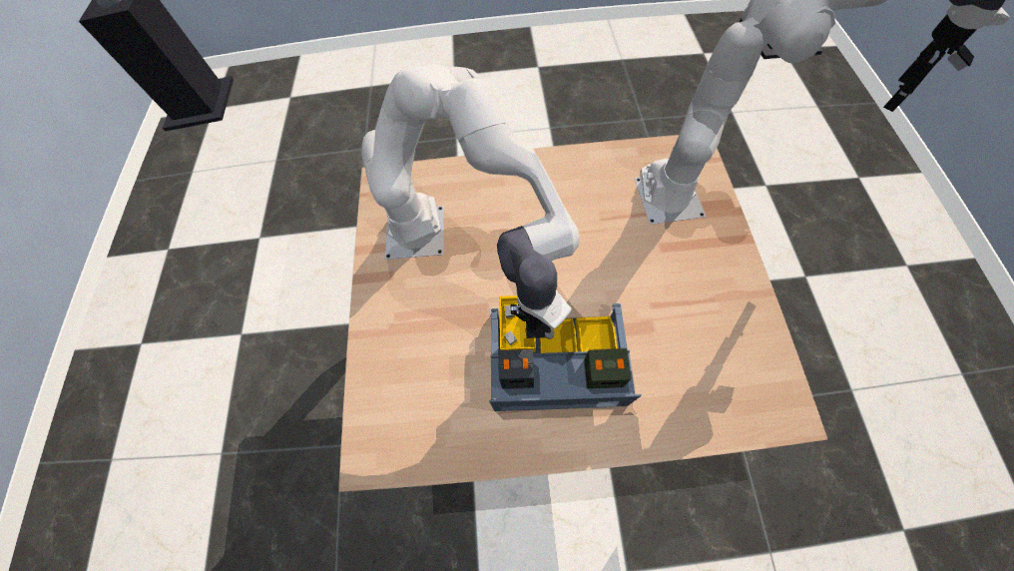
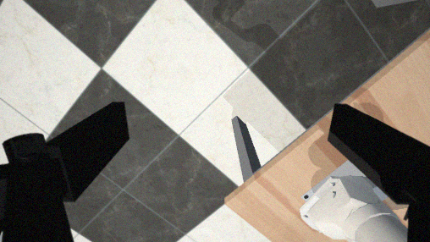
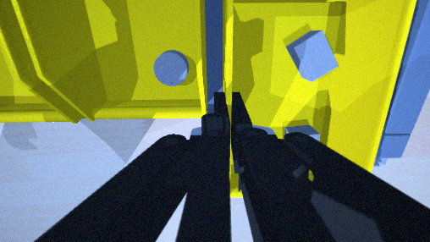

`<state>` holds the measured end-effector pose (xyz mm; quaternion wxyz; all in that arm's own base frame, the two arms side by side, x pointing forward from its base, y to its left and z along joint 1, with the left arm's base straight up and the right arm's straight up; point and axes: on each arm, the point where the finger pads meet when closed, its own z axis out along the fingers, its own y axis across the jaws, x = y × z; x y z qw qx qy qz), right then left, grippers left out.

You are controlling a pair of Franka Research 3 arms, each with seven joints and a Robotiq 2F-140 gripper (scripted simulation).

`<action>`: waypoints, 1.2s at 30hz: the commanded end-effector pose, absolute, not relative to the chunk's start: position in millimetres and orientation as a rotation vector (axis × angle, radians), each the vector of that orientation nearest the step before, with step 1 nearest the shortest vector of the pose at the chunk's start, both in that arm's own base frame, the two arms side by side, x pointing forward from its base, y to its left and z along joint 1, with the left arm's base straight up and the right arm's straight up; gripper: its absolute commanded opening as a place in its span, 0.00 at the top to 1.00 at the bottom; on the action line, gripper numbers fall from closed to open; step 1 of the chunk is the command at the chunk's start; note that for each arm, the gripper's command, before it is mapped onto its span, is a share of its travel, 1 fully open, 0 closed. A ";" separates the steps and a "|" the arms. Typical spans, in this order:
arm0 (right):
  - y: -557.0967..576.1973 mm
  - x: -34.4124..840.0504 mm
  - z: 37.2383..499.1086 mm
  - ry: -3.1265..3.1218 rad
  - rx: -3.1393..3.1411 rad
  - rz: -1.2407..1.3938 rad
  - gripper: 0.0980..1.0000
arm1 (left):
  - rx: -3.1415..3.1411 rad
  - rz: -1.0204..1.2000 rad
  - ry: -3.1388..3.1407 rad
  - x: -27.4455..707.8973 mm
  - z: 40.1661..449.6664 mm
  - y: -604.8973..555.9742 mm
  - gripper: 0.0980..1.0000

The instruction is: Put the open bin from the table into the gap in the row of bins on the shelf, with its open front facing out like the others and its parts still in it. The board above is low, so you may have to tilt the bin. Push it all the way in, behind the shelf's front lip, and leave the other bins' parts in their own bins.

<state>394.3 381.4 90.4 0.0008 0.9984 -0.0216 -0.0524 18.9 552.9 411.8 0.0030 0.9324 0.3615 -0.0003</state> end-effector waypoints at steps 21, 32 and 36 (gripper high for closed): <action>381.9 407.9 91.2 -0.064 3.139 -0.139 1.00 | 2.924 -0.001 1.133 18.9 411.9 552.9 0.00; 381.9 412.8 91.0 -0.064 3.139 -0.131 1.00 | 2.924 -0.001 1.133 18.9 411.9 552.9 0.00; 381.9 413.7 91.0 -0.064 3.139 -0.129 1.00 | 2.924 -0.001 1.133 18.9 411.9 552.9 0.00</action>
